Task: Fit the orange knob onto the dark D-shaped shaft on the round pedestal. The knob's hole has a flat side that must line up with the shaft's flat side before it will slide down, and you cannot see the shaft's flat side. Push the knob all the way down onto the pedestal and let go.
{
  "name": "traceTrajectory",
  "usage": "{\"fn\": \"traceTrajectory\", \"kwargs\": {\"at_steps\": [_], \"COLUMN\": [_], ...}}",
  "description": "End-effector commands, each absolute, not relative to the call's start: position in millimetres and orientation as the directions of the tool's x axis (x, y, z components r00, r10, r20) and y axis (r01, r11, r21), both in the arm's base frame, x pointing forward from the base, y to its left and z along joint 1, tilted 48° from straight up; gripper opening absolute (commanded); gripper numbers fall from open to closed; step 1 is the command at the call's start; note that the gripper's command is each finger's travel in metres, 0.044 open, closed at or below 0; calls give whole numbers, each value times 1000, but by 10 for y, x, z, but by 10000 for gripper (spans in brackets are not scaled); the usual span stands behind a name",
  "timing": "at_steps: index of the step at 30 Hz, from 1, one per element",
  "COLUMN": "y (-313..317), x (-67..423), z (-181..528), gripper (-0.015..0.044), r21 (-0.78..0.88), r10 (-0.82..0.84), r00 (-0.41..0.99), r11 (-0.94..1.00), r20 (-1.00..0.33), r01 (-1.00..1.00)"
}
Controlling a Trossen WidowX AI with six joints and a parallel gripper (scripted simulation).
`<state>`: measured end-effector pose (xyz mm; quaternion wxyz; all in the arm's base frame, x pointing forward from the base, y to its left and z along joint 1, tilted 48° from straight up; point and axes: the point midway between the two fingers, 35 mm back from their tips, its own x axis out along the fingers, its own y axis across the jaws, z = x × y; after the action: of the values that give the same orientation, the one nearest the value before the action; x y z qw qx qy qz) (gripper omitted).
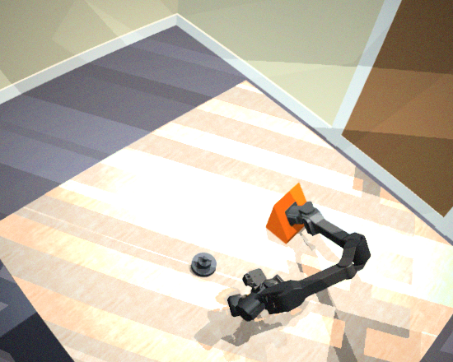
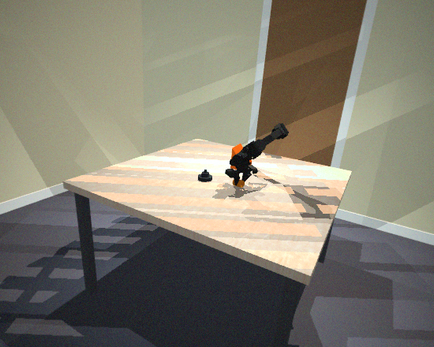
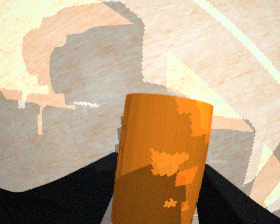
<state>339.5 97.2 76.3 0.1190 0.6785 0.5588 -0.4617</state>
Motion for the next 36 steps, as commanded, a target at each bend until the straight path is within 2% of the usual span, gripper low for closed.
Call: {"fn": "traceTrajectory", "kwargs": {"at_steps": [1, 19, 36], "y": [931, 772, 656], "x": [3377, 3284, 3192], "z": [755, 674, 555], "gripper": [179, 179, 179], "r21": [-352, -353, -353], "r10": [694, 853, 929], "r00": [-16, 137, 271], "r11": [-345, -347, -349], "r20": [-720, -503, -254], "r01": [870, 869, 868]}}
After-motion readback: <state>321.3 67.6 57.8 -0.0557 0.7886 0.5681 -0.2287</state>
